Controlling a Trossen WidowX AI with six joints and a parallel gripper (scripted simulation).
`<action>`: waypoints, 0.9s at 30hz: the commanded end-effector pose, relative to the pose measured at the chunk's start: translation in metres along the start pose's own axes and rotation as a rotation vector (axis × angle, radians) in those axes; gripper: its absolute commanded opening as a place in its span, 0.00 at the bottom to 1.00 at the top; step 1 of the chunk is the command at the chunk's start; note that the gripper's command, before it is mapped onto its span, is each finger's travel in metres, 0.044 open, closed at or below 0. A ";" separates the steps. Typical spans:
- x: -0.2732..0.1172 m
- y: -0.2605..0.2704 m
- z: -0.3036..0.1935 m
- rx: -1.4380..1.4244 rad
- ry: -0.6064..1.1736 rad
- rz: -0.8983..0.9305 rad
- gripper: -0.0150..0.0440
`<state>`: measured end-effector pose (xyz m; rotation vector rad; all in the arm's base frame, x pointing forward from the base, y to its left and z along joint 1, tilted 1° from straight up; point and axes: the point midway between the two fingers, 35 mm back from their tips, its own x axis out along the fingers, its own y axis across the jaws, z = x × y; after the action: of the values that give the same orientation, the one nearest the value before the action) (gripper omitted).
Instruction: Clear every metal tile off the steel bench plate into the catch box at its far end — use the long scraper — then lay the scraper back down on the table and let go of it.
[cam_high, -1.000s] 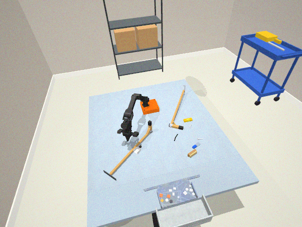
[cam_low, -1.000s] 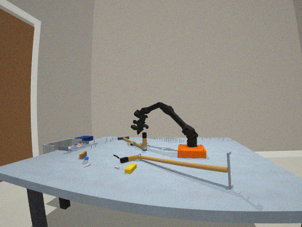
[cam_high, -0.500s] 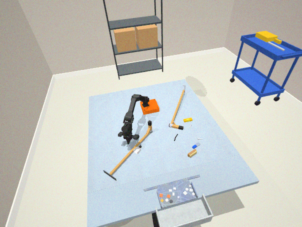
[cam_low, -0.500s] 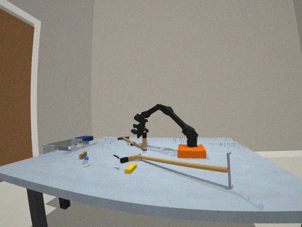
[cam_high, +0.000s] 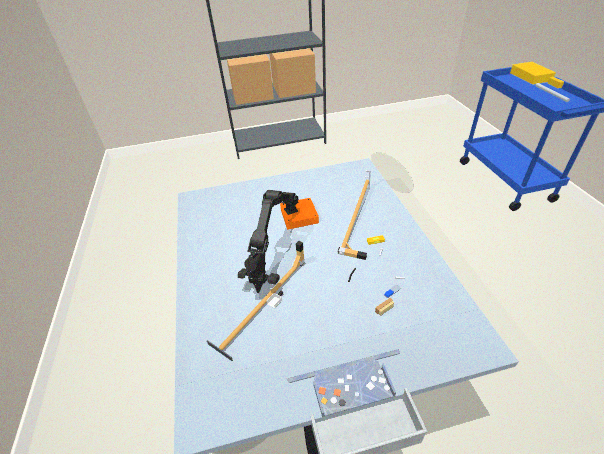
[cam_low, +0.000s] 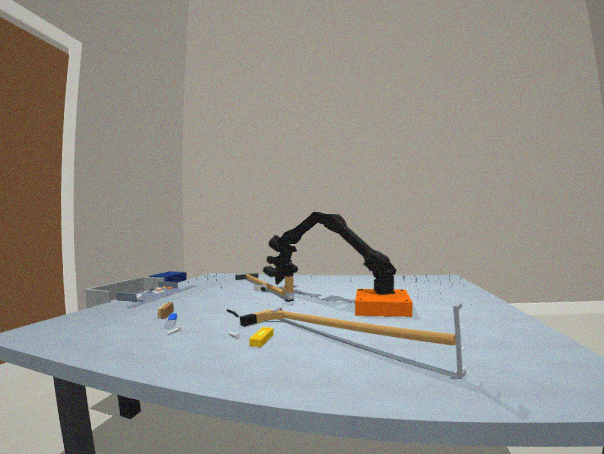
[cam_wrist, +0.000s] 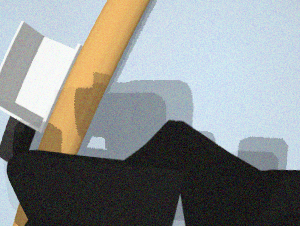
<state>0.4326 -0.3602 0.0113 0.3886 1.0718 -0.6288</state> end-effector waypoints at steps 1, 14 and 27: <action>0.006 0.001 -0.004 -0.008 0.005 0.004 0.25; 0.008 0.011 0.001 -0.007 0.003 0.005 0.25; 0.010 0.023 0.007 -0.007 0.001 0.006 0.25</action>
<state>0.4523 -0.3507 0.0066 0.3824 1.0713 -0.6141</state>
